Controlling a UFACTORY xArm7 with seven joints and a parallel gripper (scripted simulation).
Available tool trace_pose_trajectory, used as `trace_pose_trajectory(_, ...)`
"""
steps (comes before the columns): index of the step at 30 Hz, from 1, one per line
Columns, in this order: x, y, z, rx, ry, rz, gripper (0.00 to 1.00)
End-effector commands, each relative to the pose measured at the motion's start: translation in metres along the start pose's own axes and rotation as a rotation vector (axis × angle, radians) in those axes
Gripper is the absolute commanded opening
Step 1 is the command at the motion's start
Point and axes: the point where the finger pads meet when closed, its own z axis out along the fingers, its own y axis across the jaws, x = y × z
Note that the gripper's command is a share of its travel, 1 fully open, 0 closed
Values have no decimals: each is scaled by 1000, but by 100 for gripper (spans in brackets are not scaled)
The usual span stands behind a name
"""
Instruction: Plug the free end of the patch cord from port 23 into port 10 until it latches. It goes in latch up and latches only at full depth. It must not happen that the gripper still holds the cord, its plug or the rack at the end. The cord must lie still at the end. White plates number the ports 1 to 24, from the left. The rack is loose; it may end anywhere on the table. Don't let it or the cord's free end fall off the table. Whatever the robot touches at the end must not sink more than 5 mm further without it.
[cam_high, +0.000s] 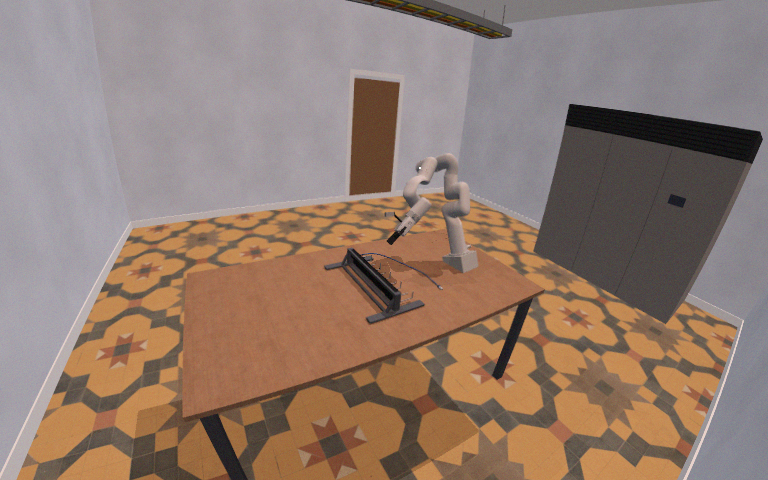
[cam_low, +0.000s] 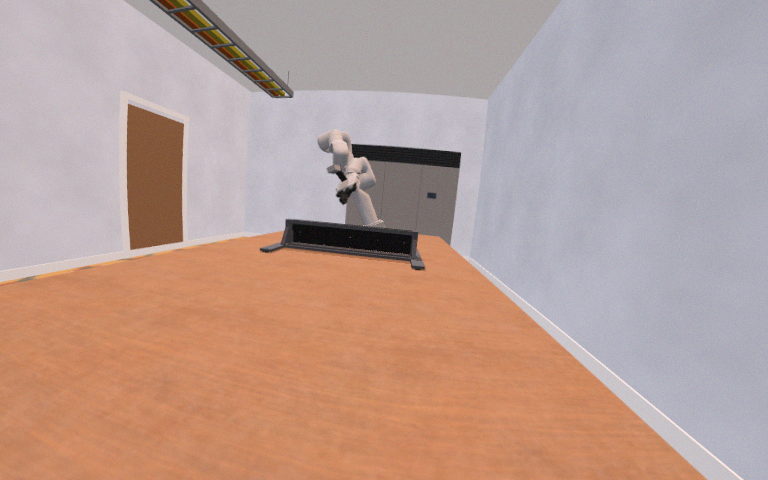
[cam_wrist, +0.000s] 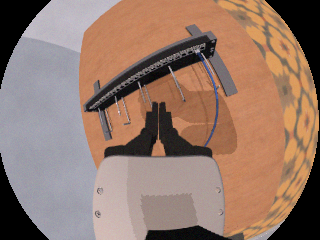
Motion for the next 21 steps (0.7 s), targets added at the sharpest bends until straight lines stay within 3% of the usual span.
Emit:
trace_pose_trajectory(1,-13,-21,9,-53,-47,151,0)
trace_pose_trajectory(16,-64,-56,15,-163,-155,441,0)
trace_pose_trajectory(17,-78,-64,15,-196,-180,505,0)
trace_pose_trajectory(21,-97,-72,13,-240,-211,579,0)
